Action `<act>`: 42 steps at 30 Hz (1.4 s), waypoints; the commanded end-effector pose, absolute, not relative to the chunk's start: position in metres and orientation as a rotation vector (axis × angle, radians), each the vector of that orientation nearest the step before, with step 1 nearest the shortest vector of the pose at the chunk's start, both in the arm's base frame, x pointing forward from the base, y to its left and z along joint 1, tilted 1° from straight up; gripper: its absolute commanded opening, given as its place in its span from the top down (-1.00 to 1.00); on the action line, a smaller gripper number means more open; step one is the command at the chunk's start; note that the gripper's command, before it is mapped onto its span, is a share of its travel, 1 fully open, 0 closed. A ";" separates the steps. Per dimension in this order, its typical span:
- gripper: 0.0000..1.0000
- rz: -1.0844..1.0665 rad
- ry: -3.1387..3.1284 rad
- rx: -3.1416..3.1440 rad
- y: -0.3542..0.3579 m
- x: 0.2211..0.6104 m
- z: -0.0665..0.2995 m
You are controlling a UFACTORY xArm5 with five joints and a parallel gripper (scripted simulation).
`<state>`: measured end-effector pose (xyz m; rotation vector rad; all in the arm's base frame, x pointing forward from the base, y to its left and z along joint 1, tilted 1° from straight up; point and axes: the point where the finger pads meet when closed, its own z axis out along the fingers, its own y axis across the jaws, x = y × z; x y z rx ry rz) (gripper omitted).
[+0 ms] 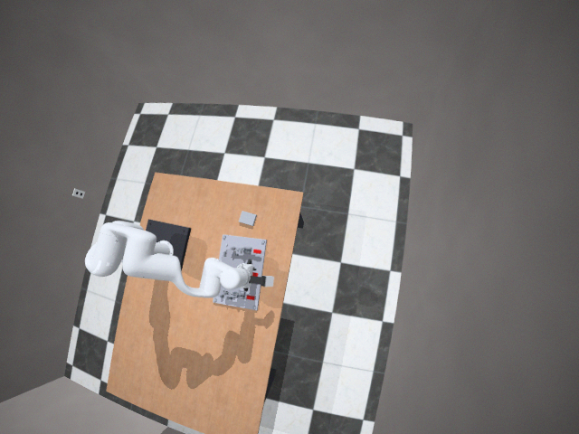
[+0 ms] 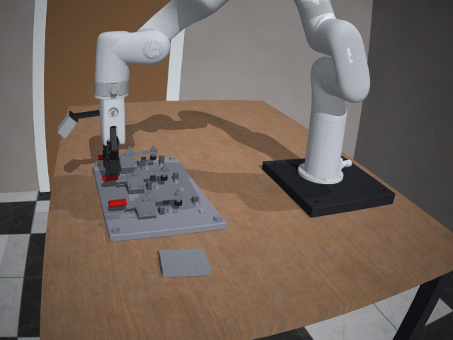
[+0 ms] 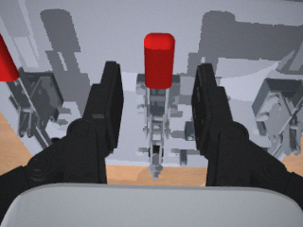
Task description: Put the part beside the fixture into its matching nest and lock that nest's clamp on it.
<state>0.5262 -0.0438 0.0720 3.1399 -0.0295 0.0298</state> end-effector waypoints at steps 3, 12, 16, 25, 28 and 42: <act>0.05 0.036 -0.029 3.140 -0.044 0.528 0.062; 0.05 0.036 -0.029 3.140 -0.044 0.529 0.043; 0.05 0.036 -0.029 3.140 -0.044 0.529 0.042; 0.05 0.036 -0.029 3.140 -0.044 0.529 0.042; 0.05 0.036 -0.029 3.140 -0.044 0.529 0.042; 1.00 0.036 -0.029 3.140 -0.044 0.529 0.042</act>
